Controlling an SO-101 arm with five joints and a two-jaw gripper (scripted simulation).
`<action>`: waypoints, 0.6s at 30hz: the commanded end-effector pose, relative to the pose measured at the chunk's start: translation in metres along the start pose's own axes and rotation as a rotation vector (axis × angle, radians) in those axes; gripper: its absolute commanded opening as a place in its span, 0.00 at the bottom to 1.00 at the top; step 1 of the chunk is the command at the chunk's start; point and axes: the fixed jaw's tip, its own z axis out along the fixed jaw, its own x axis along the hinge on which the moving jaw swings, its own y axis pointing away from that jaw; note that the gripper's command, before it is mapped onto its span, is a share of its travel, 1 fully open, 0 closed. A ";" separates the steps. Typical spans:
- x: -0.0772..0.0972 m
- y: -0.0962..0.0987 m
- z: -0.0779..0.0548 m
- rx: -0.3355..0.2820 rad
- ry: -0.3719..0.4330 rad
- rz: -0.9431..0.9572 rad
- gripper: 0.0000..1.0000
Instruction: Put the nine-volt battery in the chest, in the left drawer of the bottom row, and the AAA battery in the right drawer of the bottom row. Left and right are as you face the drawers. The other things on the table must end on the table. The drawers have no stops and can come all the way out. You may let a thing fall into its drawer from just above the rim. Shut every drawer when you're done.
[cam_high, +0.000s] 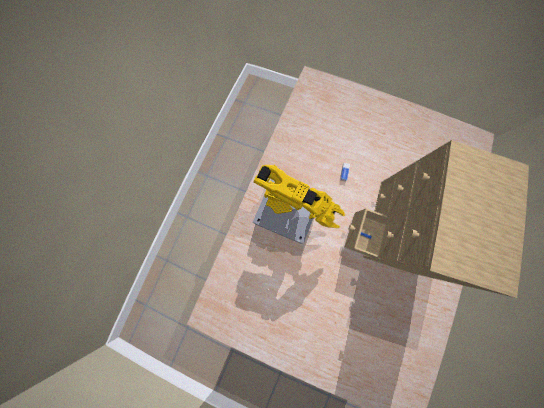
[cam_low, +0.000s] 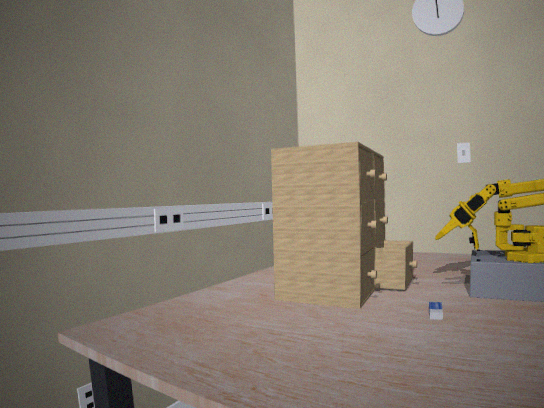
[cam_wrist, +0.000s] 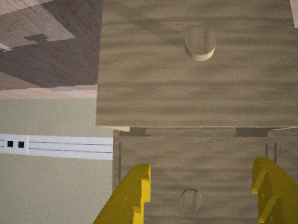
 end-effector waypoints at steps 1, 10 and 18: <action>-0.002 0.000 0.011 0.002 -0.011 -0.002 0.21; 0.004 -0.001 0.008 0.004 0.020 -0.002 0.21; 0.005 -0.002 0.008 0.008 0.026 -0.002 0.21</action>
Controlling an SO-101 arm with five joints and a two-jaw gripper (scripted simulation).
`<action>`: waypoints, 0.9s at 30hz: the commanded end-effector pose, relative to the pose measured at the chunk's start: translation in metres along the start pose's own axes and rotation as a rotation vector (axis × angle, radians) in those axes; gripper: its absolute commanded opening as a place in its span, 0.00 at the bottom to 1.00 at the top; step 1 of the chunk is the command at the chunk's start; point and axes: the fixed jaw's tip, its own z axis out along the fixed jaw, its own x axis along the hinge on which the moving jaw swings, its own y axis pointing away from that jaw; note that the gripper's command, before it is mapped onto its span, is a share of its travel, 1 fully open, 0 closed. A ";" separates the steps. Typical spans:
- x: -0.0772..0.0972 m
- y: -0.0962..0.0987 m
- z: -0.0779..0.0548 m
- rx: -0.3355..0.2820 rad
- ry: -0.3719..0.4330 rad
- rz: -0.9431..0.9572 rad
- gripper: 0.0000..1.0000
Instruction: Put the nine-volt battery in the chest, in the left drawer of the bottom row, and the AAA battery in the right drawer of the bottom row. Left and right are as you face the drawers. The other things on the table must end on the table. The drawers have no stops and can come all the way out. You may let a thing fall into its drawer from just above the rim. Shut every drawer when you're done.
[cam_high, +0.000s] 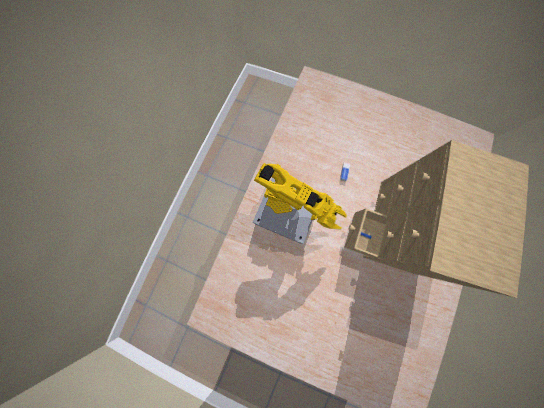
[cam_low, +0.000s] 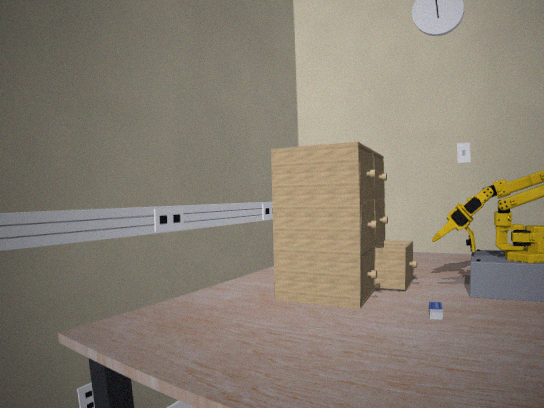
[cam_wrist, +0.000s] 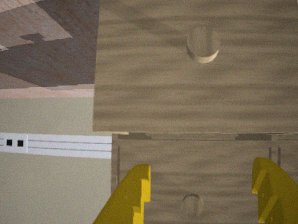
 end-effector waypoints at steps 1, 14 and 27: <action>0.004 -0.002 0.000 0.008 0.014 -0.001 0.21; 0.005 -0.004 0.017 0.013 0.052 -0.001 0.21; 0.006 -0.001 0.007 0.005 0.048 -0.004 0.21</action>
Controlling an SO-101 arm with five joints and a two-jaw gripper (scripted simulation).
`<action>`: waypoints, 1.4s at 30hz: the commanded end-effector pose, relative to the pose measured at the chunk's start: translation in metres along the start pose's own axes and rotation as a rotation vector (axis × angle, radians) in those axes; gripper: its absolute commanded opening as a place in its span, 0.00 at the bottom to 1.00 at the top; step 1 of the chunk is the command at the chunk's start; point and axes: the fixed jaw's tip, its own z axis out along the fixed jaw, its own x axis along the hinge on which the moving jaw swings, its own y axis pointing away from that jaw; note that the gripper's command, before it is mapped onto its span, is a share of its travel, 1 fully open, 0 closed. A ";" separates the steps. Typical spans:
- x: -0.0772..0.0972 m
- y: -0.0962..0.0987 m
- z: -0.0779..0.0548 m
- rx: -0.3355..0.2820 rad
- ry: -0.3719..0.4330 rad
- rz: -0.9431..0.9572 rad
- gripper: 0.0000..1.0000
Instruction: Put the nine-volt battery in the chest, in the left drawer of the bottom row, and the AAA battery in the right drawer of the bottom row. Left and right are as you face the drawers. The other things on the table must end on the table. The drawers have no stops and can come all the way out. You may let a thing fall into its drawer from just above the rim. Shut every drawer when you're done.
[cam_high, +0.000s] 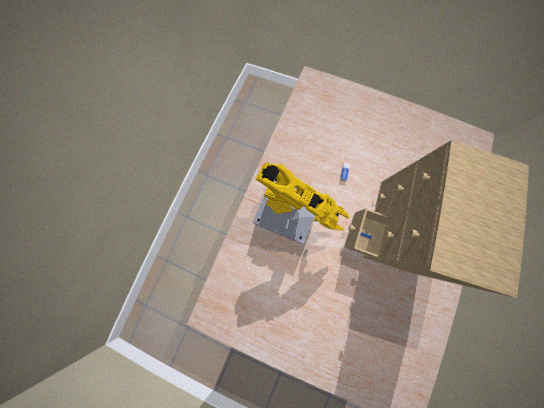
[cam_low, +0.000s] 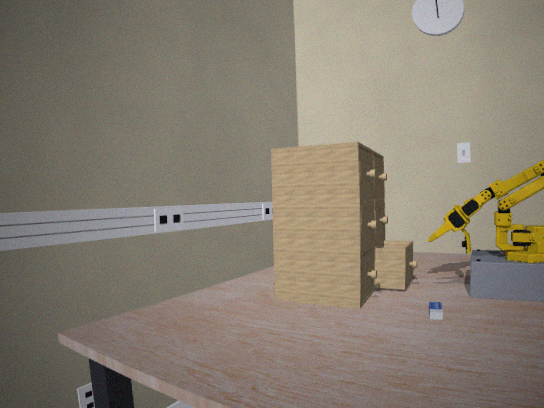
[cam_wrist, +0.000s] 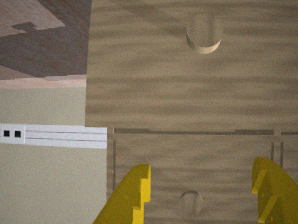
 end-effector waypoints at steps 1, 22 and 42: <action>0.000 0.000 0.000 0.001 0.002 0.001 0.21; 0.006 -0.002 0.017 0.009 0.015 -0.001 0.21; 0.005 -0.004 0.034 0.015 0.024 -0.002 0.21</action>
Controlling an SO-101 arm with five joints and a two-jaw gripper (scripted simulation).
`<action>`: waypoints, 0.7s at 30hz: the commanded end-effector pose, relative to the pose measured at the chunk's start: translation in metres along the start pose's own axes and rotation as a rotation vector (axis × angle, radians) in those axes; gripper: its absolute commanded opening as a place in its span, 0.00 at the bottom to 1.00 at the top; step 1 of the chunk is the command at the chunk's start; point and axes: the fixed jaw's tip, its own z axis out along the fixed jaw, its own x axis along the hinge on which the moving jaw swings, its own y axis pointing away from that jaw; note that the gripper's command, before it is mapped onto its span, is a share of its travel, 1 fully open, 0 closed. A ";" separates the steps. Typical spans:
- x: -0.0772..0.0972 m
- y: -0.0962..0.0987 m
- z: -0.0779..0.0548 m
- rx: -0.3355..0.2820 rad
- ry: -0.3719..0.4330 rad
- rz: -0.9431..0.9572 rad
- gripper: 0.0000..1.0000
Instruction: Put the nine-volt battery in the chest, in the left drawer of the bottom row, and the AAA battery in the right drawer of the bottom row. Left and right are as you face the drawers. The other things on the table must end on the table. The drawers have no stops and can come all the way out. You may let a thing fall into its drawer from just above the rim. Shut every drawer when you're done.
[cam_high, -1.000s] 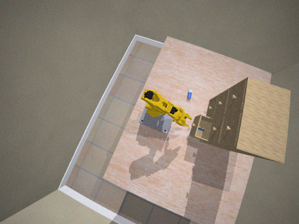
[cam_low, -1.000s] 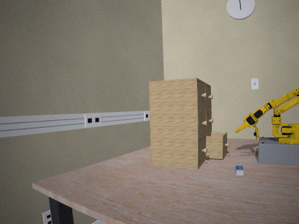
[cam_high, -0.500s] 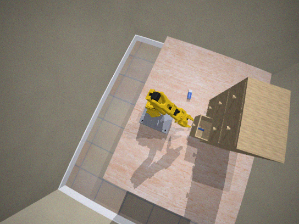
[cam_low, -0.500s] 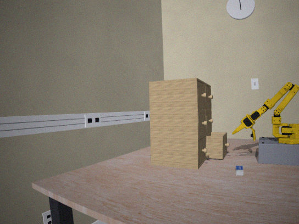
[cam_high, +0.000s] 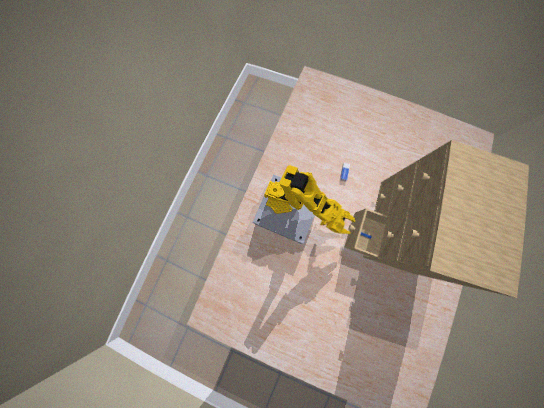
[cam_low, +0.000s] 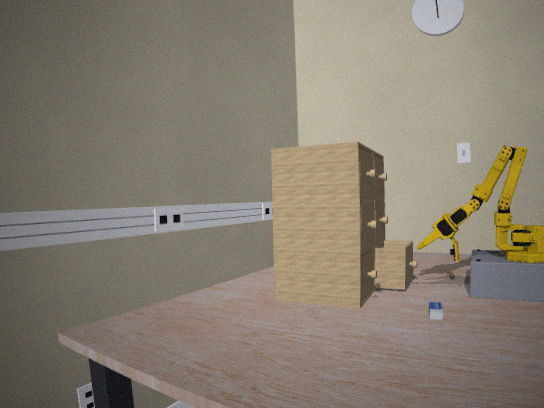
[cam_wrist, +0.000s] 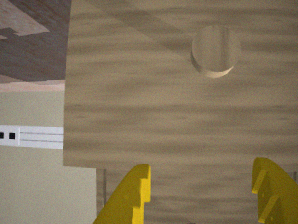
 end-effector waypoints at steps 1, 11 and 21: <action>0.003 -0.002 0.001 0.008 0.014 0.004 0.21; -0.005 -0.004 0.018 0.014 0.023 0.003 0.21; -0.011 -0.006 0.025 0.017 0.028 0.002 0.21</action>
